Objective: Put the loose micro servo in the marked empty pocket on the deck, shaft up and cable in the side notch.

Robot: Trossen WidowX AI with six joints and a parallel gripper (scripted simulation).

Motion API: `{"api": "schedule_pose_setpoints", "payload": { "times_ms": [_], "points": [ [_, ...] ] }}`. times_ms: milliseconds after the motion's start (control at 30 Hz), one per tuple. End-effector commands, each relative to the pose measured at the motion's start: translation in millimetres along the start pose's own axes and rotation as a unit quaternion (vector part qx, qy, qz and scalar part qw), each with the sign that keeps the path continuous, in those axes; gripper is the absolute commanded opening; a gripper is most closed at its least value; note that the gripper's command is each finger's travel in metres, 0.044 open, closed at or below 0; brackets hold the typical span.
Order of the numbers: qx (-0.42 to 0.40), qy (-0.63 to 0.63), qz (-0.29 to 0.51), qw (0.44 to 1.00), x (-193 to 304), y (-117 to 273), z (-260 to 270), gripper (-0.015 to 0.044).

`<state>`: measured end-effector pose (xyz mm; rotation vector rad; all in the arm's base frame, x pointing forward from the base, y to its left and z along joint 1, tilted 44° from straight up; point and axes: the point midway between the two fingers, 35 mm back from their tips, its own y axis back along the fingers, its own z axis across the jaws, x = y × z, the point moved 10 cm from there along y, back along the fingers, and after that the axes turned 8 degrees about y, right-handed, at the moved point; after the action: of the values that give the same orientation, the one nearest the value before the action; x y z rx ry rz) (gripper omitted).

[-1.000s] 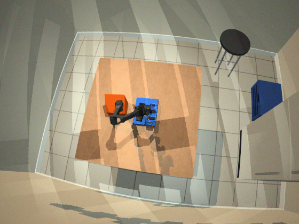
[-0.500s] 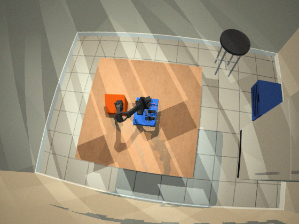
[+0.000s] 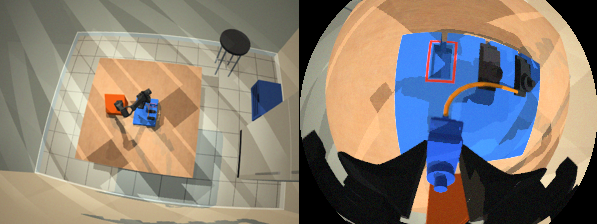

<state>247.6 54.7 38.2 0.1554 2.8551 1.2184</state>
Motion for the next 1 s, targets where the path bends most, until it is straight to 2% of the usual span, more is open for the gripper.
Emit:
{"api": "schedule_pose_setpoints", "payload": {
  "times_ms": [0,233,967],
  "points": [
    [-0.001,-0.003,-0.001,1.000,-1,1,11,0.0000],
    [-0.001,-0.003,-0.001,1.000,-11,1,10,0.0000],
    [-0.001,-0.005,-0.003,1.000,-98,2,2,0.0000]
  ]
}}
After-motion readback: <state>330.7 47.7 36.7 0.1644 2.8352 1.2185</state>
